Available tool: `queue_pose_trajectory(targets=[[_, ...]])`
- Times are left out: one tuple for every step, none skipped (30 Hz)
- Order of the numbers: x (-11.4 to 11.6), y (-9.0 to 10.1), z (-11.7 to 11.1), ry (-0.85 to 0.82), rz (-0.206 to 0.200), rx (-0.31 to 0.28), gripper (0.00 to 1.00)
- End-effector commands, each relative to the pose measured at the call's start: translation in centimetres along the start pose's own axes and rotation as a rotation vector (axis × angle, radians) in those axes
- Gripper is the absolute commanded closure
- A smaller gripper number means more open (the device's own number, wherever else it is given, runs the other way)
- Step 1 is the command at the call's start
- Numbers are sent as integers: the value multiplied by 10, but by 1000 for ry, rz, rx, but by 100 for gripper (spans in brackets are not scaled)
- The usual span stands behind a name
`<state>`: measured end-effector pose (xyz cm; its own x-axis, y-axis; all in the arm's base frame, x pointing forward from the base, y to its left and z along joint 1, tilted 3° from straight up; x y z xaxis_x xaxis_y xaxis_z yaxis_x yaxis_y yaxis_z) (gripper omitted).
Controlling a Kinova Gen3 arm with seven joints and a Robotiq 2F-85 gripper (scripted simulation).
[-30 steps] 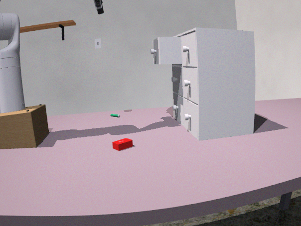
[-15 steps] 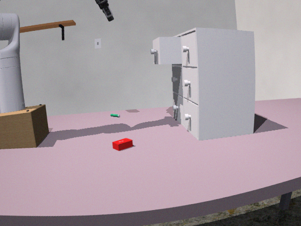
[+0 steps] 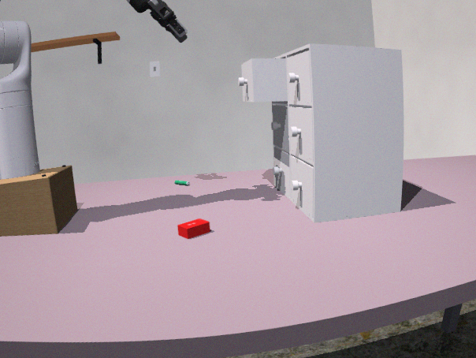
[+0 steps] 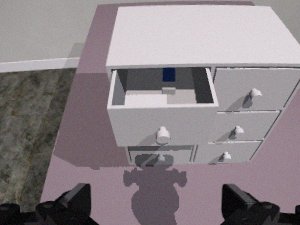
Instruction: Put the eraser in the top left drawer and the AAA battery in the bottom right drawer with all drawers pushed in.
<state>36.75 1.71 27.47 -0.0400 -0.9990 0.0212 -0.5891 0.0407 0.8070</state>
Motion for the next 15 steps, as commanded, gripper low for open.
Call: queue_pose_trajectory(targets=[[5, -3, 9, -1, 22, 24, 0], [5, -4, 10, 1, 23, 38, 0], [5, -5, 11, 3, 25, 51, 0], [5, -6, 12, 4, 26, 64, 0], [5, -6, 13, 6, 27, 76, 0], [6, -7, 14, 8, 29, 88, 0], [6, -7, 14, 8, 29, 88, 0], [6, -7, 14, 8, 29, 88, 0], [6, -7, 14, 9, 30, 99, 0], [6, -7, 15, 11, 31, 109, 0], [6, -8, 16, 12, 31, 118, 0], [6, -8, 17, 14, 32, 127, 0], [6, -8, 18, 15, 33, 135, 0], [6, -8, 18, 17, 33, 143, 0], [6, -8, 19, 18, 34, 150, 0]])
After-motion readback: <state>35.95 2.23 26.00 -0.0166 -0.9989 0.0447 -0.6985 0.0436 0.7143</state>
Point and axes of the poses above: the point where the finger pads meet when closed, its own y axis back along the fingers, its own x axis across the jaws, z = x × y, the point moved 3 cm from there along y, back along the fingers, and after that the axes turned 9 degrees about y, right-handed, at the moved point
